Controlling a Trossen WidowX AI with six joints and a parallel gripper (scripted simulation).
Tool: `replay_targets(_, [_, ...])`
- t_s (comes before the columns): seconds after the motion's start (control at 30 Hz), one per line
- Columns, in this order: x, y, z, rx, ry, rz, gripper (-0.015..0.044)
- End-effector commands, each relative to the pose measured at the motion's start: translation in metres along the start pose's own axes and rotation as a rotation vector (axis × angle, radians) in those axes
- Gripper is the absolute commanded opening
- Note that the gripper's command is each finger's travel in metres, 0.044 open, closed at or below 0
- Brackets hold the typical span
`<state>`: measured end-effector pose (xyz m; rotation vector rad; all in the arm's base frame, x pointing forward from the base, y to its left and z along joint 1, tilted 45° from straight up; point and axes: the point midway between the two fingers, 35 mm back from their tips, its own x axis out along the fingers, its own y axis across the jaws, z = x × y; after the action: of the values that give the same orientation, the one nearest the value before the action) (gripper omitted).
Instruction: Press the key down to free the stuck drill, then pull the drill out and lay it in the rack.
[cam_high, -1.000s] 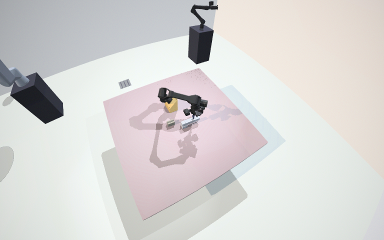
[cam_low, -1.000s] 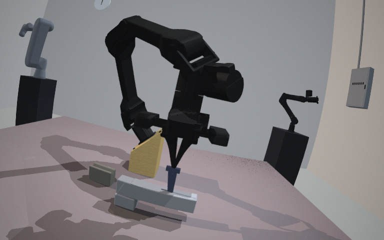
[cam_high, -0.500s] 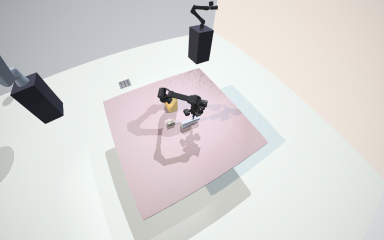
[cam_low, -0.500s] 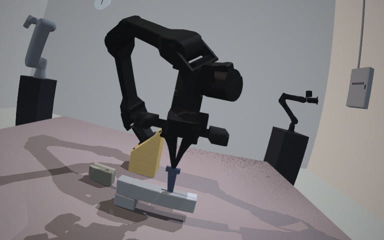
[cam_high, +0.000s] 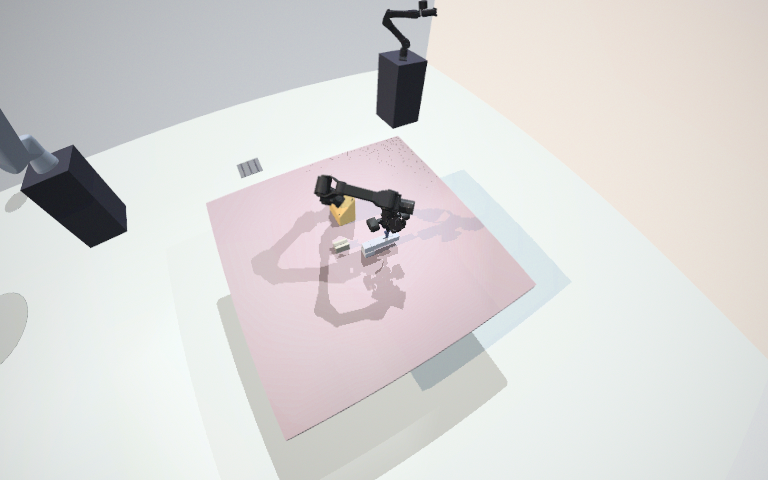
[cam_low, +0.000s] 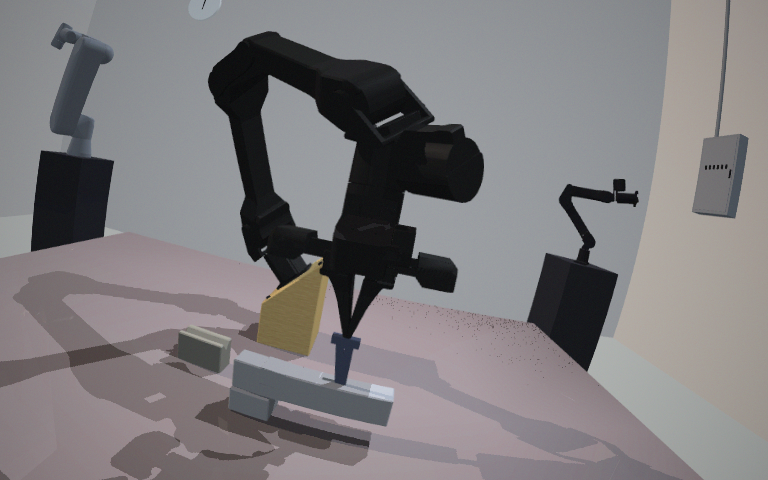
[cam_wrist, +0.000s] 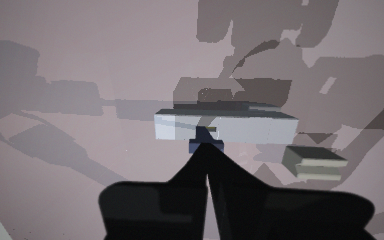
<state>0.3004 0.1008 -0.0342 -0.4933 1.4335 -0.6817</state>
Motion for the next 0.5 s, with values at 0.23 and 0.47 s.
replay_targets(0.23, [0.0157,-0.0007,-0.0076,-0.014,0.028,-0.017,0.0000])
replay_targets(0.47, [0.0187,-0.0009,-0.0078,-0.014,0.028,-0.017,0.0000])
